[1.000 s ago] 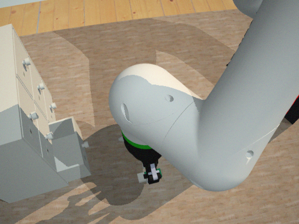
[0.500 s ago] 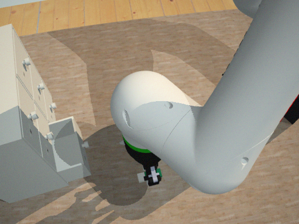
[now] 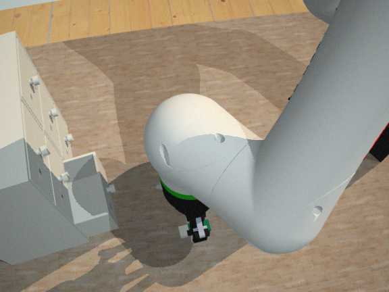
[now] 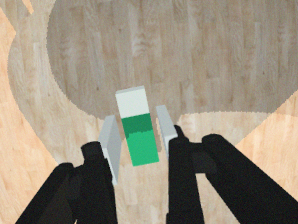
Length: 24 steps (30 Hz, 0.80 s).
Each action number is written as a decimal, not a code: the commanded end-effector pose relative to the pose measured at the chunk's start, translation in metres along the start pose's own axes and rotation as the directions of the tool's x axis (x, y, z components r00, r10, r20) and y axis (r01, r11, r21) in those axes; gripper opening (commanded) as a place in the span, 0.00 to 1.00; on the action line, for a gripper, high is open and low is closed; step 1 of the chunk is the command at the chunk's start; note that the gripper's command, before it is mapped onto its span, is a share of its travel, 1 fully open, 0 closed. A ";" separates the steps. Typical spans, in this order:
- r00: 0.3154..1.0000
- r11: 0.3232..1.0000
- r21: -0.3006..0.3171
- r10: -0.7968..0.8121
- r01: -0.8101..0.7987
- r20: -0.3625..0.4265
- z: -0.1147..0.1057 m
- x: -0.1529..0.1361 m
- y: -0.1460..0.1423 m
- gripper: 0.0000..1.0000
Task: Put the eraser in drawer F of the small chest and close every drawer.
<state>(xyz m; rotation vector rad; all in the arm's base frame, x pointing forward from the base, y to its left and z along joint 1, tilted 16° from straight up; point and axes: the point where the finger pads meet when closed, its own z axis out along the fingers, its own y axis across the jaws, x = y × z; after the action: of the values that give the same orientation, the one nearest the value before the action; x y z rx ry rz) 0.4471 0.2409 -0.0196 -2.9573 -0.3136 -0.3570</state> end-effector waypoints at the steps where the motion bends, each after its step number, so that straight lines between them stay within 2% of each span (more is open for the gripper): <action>1: 1.000 1.000 0.000 0.000 0.000 0.000 0.000 0.000 0.000 0.23; 9: 1.000 1.000 0.000 0.000 0.000 0.000 0.000 0.000 0.000 0.23; 10: 1.000 1.000 0.000 0.000 0.000 0.000 0.000 0.000 0.000 0.11; 24: 1.000 1.000 0.000 0.000 0.000 0.000 0.000 0.000 0.000 0.11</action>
<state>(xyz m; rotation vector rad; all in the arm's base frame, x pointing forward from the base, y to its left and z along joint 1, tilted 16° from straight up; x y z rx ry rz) 0.4471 0.2409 -0.0195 -2.9573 -0.3136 -0.3571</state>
